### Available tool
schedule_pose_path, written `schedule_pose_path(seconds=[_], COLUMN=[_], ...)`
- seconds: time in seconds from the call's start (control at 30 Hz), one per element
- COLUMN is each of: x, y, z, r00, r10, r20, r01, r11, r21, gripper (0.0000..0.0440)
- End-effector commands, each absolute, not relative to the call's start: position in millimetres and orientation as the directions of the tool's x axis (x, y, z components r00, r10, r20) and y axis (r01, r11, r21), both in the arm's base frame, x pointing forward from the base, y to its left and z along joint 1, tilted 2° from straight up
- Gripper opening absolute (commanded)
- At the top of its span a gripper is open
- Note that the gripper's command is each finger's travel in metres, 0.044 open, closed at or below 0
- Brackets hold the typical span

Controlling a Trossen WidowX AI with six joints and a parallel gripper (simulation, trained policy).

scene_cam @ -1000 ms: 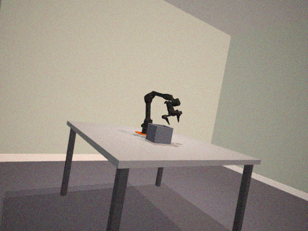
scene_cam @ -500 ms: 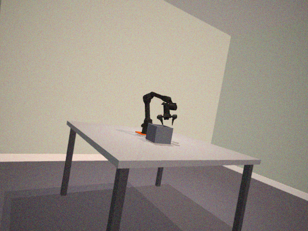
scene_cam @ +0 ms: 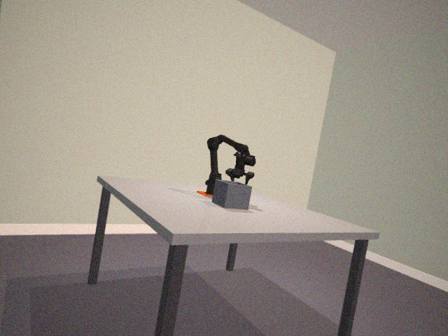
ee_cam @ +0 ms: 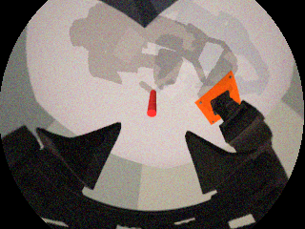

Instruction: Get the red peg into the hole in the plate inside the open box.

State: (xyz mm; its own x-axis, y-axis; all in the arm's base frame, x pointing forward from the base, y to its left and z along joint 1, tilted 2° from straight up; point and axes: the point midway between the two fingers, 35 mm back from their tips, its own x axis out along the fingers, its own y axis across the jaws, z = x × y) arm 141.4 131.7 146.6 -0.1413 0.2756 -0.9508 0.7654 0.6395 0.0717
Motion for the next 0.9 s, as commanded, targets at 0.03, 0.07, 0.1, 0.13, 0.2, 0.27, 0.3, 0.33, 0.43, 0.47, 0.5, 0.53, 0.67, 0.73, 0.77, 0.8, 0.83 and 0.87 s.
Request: schedule_pose_path(seconds=[0.03,0.07,0.1,0.13,0.2,0.27,0.3,0.33,0.43,0.47,0.5,0.53,0.67,0.73,0.77,0.8,0.83,0.87], x=[137.6,137.2,136.8,136.5,135.9,135.3,135.0,134.8,134.3,134.2,134.1,134.1,135.1,136.7,137.7,138.7,139.7,140.5], y=[131.3,131.4,131.5,131.6,131.9,132.1,132.3,132.4,132.7,132.8,132.8,132.9,133.7,134.4,134.8,135.1,135.2,135.2], z=[133.7,131.2,128.7,126.1,121.1,116.1,113.6,111.0,103.5,101.0,98.6,96.1,87.2,83.4,81.8,80.5,79.6,78.8], r00=[-0.168,-0.171,-0.175,-0.178,-0.184,-0.19,-0.193,-0.195,-0.2,-0.201,-0.201,-0.202,-0.198,-0.192,-0.189,-0.186,-0.184,-0.183], r10=[0.267,0.266,0.264,0.263,0.261,0.259,0.257,0.256,0.252,0.25,0.248,0.246,0.241,0.241,0.241,0.241,0.24,0.238], r20=[-0.949,-0.949,-0.948,-0.948,-0.948,-0.947,-0.947,-0.947,-0.947,-0.947,-0.948,-0.948,-0.95,-0.951,-0.952,-0.953,-0.953,-0.954], r01=[0.793,0.799,0.805,0.81,0.82,0.829,0.833,0.837,0.848,0.851,0.855,0.857,0.866,0.869,0.871,0.872,0.874,0.874], r11=[0.608,0.601,0.593,0.586,0.573,0.559,0.553,0.546,0.528,0.523,0.517,0.512,0.497,0.492,0.489,0.486,0.484,0.483], r21=[0.031,0.024,0.017,0.011,-0.002,-0.014,-0.019,-0.024,-0.039,-0.043,-0.046,-0.049,-0.054,-0.051,-0.049,-0.048,-0.047,-0.047], gripper=[0.044,0.044,0.044,0.044,0.044,0.044,0.044,0.044,0.044,0.044,0.0439,0.0438,0.041,0.0374,0.0352,0.0329,0.0307,0.0283])
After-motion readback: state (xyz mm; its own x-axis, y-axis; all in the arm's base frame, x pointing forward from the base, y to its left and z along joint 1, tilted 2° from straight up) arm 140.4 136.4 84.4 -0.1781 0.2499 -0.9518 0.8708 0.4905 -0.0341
